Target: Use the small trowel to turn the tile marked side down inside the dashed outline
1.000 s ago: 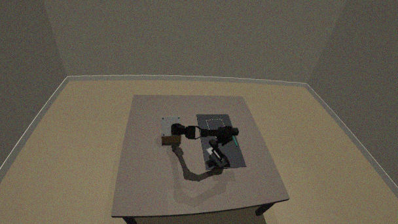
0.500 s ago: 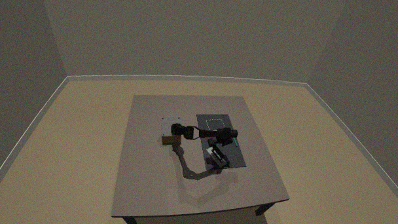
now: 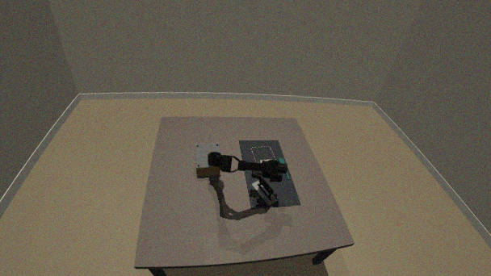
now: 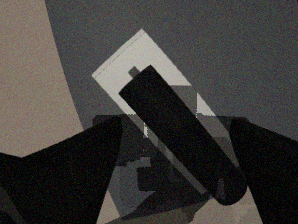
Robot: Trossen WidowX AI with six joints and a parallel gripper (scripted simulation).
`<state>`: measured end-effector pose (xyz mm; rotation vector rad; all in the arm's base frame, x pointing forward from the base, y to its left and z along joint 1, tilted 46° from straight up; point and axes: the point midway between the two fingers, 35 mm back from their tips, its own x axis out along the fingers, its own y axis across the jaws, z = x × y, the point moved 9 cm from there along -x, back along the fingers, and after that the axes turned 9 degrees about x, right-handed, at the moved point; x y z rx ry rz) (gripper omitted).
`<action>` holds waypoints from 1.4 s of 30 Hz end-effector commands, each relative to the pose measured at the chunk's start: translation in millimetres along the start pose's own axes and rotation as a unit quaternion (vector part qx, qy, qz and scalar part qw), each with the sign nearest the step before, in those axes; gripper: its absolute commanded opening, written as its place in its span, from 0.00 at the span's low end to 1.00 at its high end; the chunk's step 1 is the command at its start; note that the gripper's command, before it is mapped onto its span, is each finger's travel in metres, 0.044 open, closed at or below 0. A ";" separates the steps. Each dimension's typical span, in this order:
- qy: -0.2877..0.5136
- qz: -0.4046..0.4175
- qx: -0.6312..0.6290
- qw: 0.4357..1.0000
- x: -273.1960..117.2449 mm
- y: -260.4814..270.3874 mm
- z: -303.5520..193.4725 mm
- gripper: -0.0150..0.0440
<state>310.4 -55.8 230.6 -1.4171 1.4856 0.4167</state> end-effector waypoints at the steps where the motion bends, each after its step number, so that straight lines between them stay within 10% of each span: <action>1: -0.015 -0.004 0.039 0.999 -0.2 2.7 -3.1 0.76; 42: -0.201 0.012 0.606 0.769 21.9 34.8 -55.1 0.76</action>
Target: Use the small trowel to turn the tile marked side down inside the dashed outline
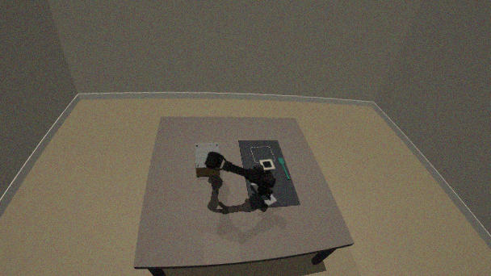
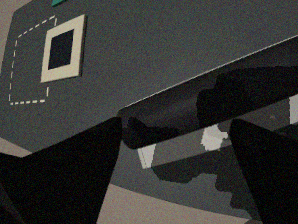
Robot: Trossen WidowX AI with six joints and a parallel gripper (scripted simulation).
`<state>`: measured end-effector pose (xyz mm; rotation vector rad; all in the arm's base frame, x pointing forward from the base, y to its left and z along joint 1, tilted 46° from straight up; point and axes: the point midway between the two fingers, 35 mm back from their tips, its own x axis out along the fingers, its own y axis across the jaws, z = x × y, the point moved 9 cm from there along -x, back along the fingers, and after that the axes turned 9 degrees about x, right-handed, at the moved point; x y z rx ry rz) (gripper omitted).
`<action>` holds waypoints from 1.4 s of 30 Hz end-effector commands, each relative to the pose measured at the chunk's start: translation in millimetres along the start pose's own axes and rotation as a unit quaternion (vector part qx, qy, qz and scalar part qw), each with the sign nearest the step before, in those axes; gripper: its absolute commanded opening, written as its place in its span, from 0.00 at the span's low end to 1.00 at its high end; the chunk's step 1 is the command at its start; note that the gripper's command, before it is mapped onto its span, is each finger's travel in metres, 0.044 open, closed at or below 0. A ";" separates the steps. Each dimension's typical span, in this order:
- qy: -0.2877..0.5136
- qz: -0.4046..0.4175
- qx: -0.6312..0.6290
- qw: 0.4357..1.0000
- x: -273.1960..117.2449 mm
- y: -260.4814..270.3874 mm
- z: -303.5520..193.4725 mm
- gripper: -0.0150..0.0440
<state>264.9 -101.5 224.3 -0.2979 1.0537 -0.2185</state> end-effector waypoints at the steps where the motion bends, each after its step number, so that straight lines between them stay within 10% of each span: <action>1: -0.019 0.010 0.056 0.998 -1.1 -2.2 -5.4 0.76; 27: -0.121 0.113 0.443 0.881 -0.4 -18.2 -43.9 0.76; 42: -0.124 0.114 0.461 0.871 12.8 -17.9 -40.8 0.76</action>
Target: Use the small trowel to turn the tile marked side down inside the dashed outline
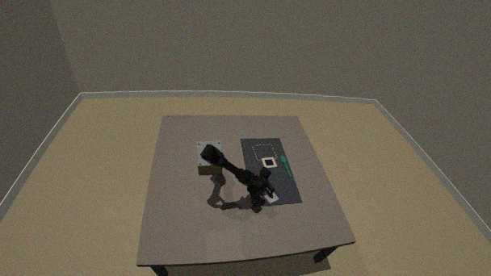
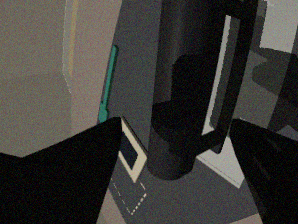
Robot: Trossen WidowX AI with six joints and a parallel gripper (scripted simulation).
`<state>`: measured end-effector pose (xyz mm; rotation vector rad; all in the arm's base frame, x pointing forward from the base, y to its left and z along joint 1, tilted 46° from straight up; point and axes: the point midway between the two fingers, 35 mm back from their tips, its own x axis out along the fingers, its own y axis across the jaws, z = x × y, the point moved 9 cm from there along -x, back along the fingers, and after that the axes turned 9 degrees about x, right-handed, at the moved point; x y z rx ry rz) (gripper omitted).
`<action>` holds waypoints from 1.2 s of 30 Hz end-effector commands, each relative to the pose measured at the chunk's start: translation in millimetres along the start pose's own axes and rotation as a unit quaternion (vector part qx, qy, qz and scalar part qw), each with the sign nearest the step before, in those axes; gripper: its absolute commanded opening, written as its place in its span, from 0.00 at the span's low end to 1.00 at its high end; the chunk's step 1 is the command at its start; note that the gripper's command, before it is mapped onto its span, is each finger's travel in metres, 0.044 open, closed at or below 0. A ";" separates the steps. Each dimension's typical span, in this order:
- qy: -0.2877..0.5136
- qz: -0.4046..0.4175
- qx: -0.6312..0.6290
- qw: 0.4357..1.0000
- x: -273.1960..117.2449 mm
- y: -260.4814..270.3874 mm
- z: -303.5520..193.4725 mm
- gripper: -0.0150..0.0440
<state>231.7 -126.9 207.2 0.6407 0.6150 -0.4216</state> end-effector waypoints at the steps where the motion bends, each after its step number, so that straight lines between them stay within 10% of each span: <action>1: 0.003 -0.004 0.007 1.000 7.9 -1.7 -1.9 0.76; 32: -0.017 -0.007 0.044 0.999 54.6 -2.7 -7.1 0.76; 36: -0.017 -0.007 0.044 0.999 54.6 -2.7 -7.1 0.58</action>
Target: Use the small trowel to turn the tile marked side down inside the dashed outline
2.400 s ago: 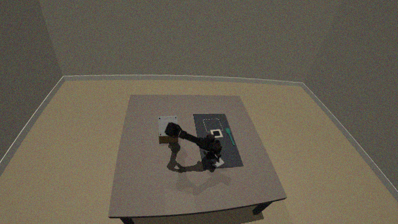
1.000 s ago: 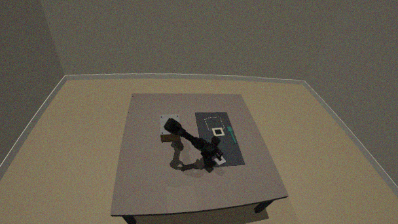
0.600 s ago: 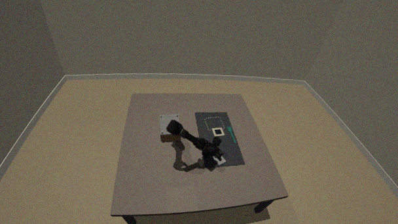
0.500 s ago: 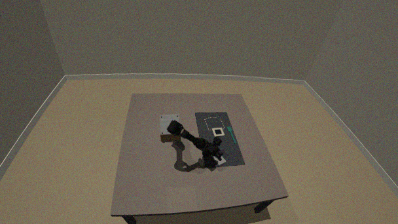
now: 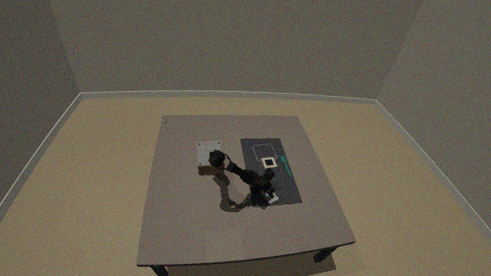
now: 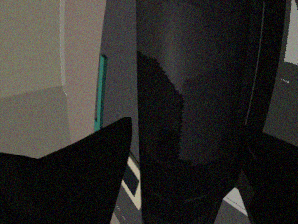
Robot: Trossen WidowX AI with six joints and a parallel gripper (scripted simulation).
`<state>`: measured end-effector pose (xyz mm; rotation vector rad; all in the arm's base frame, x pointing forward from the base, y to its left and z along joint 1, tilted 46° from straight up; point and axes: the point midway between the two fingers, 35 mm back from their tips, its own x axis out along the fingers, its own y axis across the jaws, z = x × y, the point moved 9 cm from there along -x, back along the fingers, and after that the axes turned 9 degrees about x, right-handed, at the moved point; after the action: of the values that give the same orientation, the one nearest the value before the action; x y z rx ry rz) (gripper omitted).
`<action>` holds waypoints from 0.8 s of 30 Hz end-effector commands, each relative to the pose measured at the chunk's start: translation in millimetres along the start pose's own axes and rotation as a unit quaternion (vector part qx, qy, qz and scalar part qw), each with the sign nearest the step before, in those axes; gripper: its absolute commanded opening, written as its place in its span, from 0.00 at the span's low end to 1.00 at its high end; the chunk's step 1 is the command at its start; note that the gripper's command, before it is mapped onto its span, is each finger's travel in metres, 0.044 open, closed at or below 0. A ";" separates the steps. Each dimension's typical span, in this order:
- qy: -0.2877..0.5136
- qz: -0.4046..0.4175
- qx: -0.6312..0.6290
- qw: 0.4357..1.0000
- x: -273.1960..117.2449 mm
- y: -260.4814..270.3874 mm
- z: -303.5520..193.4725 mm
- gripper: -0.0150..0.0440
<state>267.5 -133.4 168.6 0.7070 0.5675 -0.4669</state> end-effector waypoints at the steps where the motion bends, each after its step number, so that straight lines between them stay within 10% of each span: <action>1: 0.001 -0.003 0.003 1.000 1.9 -1.0 -1.1 0.54; 24: 0.001 -0.003 0.003 1.000 1.4 -0.2 -1.1 0.25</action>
<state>267.7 -134.0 166.9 0.7097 0.5700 -0.4742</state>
